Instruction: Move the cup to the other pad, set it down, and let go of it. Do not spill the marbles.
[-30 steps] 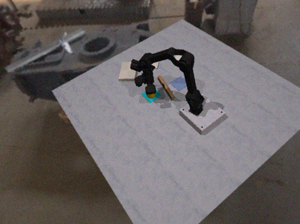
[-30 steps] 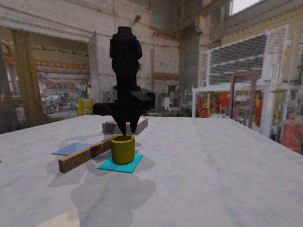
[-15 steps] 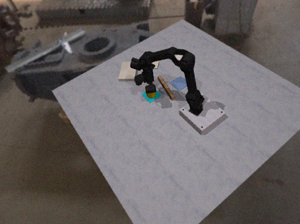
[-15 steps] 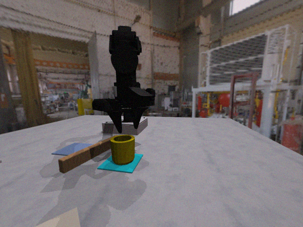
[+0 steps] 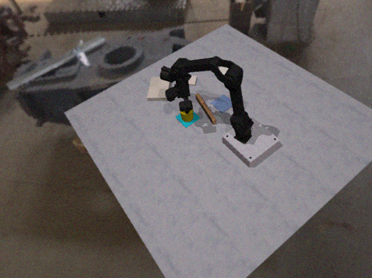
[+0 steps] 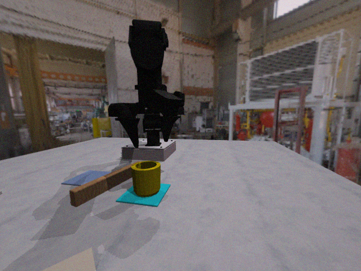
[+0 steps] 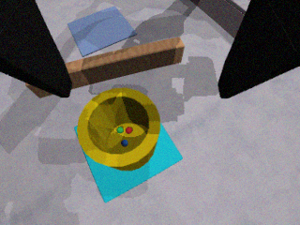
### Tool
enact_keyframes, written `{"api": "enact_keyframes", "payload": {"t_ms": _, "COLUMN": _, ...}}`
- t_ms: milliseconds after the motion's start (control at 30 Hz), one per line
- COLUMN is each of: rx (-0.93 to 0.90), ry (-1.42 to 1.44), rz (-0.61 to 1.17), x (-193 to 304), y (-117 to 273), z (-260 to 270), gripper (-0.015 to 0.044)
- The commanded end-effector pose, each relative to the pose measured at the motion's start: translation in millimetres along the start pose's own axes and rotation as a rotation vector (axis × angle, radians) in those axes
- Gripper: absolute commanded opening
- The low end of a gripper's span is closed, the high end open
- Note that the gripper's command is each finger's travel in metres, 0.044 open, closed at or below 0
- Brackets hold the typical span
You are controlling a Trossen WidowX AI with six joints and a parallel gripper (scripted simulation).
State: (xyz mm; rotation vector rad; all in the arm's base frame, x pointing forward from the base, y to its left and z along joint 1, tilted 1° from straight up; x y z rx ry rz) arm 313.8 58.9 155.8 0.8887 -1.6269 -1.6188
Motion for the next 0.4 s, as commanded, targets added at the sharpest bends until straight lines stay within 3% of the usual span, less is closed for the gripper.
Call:
{"api": "enact_keyframes", "payload": {"t_ms": 0, "rx": 0.003, "ry": 0.001, "rz": -0.007, "x": 0.2, "y": 16.9, "z": 0.0, "gripper": 0.0440}}
{"api": "enact_keyframes", "payload": {"t_ms": 367, "rx": 0.006, "ry": -0.003, "rz": -0.005, "x": 0.5, "y": 27.7, "z": -0.8, "gripper": 0.0440}}
Point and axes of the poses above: the point midway between the two fingers, 35 mm back from their tips, its own y axis back along the fingers, its own z axis across the jaws, x = y × z, the point moved 5 cm from there along y, back along the fingers, and after that the axes turned 9 degrees about y, right-handed, at the moved point
